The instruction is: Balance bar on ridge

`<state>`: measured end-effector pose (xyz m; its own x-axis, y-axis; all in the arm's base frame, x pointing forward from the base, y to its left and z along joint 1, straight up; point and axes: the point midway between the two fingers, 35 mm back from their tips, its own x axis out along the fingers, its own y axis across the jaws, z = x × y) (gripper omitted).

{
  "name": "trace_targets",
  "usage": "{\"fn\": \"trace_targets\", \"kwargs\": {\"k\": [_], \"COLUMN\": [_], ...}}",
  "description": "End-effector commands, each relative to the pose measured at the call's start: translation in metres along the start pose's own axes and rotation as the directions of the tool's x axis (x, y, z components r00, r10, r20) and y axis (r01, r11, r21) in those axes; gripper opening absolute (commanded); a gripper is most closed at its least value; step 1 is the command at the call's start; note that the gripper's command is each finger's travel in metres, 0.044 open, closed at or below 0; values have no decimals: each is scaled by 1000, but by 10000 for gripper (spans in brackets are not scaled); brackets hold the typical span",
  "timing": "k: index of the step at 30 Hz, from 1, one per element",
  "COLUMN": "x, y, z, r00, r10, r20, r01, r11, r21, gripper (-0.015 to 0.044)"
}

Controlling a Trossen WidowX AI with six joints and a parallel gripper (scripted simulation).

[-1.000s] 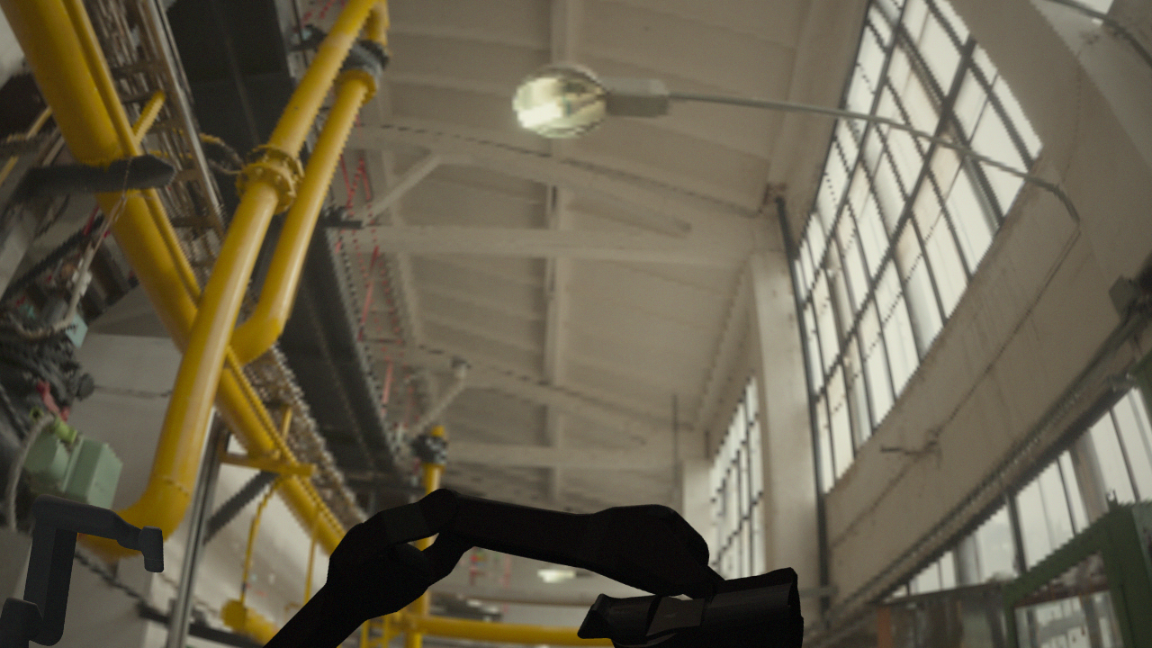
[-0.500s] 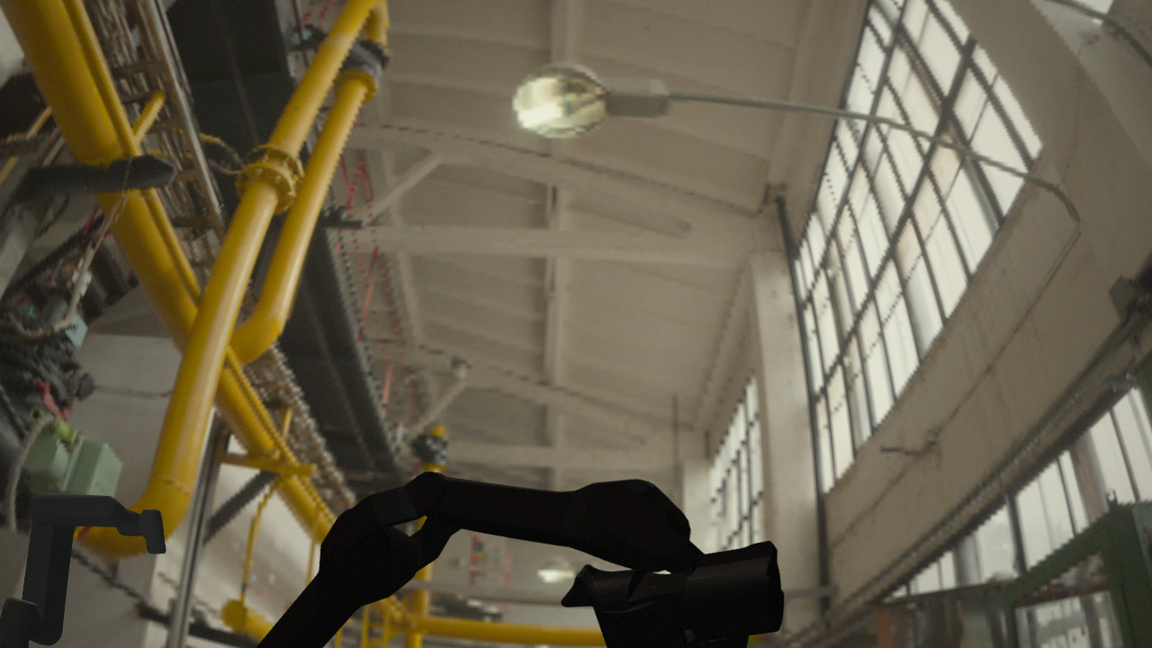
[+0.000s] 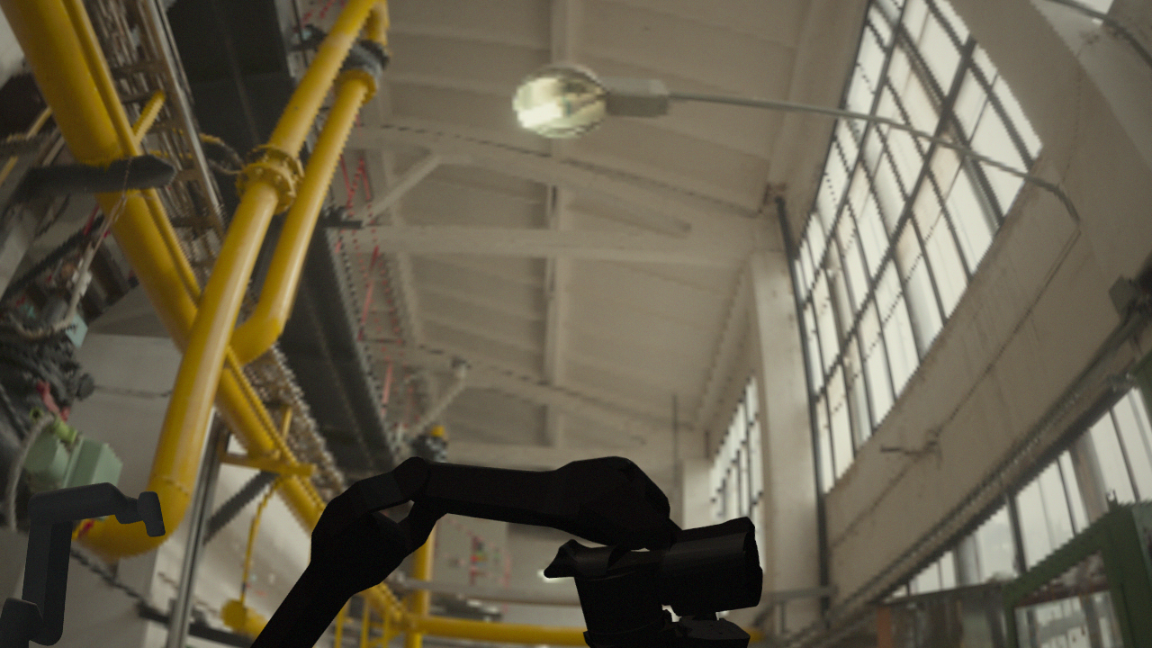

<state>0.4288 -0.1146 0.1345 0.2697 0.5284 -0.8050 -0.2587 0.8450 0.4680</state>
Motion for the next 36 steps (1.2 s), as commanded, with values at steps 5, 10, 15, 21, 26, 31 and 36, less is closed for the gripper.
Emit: {"fn": "trace_targets", "kwargs": {"k": [5,10,15,21,26,31,36], "x": [-10,-15,-21,-29,-36,-43,-50], "y": [3,4,4,5,5,6,7], "z": [-11,-18,-25,-34,-41,-48,-56], "r00": [997,991,982,968,953,936,915], "r10": [-65,-108,-152,-203,-245,-286,-327], "r20": [-48,-79,-110,-147,-177,-206,-235], "r01": [74,129,186,250,295,330,352], "r11": [975,928,859,748,634,506,366], "r21": [210,349,477,615,714,797,862], "gripper": [315,315,315,315,315,315,315]}}
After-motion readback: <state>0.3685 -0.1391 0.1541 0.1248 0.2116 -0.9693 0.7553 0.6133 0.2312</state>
